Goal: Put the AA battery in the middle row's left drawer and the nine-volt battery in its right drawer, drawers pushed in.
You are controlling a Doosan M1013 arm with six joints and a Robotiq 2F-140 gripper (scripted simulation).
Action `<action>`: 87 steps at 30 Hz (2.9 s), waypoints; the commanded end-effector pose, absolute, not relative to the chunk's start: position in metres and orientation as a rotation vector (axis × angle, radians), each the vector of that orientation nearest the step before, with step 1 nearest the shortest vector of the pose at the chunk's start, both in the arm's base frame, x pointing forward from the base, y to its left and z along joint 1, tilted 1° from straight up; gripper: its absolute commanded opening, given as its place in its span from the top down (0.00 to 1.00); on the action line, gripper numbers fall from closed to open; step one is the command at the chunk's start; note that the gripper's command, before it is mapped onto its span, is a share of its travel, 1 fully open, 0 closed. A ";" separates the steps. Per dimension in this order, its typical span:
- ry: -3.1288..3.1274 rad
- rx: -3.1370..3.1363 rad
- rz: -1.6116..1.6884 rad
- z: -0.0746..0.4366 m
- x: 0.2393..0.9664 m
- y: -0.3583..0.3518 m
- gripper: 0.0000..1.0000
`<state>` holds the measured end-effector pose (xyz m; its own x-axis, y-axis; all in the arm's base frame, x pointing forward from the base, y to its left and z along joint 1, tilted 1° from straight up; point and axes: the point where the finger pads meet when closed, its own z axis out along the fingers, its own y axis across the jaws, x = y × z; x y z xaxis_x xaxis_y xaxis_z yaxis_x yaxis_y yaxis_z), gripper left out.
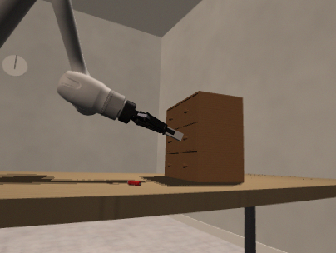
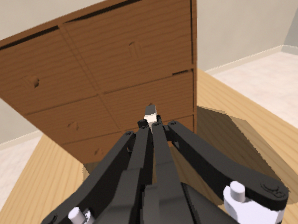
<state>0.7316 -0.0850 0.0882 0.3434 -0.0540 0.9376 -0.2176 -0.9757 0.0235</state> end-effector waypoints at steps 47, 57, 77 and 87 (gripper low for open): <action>-0.250 2.453 1.704 0.088 0.733 -0.085 1.00; -0.250 2.453 1.704 0.088 0.733 -0.085 1.00; -0.250 2.453 1.704 0.089 0.685 -0.074 1.00; -0.250 2.453 1.704 0.097 0.664 -0.070 1.00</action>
